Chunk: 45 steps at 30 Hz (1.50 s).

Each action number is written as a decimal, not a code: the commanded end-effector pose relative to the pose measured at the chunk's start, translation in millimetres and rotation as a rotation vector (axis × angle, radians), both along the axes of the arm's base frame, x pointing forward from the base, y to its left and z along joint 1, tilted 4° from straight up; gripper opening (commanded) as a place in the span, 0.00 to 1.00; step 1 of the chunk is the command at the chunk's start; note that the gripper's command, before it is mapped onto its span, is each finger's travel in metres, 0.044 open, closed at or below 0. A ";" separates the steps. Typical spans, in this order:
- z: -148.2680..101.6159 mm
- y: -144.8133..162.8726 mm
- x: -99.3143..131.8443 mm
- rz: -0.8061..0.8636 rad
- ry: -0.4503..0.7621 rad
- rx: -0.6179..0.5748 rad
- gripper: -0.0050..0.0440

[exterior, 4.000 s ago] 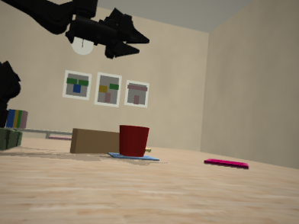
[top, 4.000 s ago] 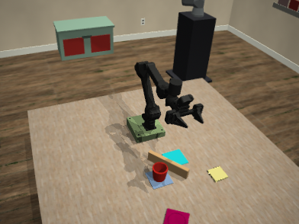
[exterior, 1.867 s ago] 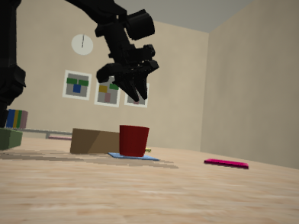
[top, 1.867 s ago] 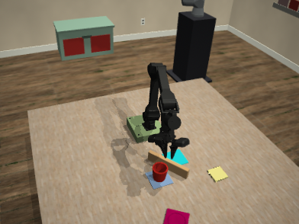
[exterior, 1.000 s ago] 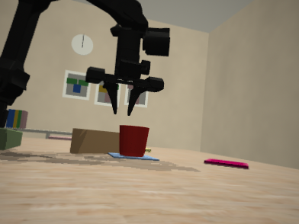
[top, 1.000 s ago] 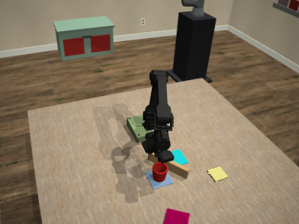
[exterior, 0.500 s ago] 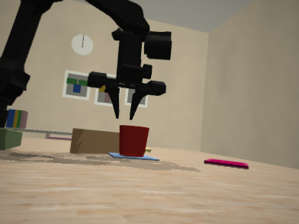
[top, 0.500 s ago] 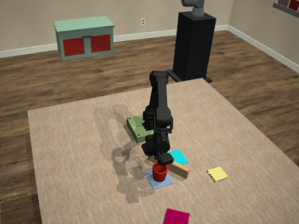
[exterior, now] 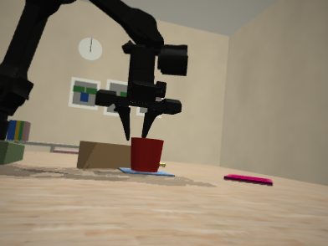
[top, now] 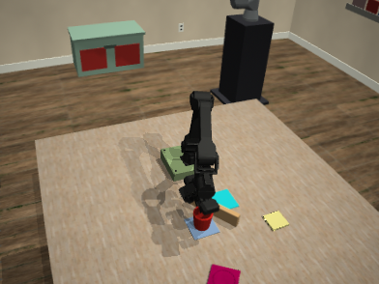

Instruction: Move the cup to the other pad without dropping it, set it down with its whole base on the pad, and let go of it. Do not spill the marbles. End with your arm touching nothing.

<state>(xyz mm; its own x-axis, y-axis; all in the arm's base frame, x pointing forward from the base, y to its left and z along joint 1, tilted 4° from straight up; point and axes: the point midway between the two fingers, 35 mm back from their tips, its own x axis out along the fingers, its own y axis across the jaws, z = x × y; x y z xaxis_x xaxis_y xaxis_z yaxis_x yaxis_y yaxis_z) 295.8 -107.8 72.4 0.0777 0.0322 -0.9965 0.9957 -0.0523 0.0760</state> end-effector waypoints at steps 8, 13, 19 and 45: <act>-20.0 2.4 -1.8 -0.002 0.012 0.008 0.40; -28.3 3.0 -2.0 -0.002 0.012 0.008 0.40; -32.4 3.4 -2.2 -0.002 0.012 0.008 0.40; -30.5 2.7 -1.2 0.002 0.008 0.005 0.12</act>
<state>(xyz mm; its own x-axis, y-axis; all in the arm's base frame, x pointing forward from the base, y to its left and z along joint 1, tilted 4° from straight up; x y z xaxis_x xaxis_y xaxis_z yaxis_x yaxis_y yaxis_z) 294.7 -104.9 41.7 0.0694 0.0361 -0.9969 0.9964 -0.0507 0.0675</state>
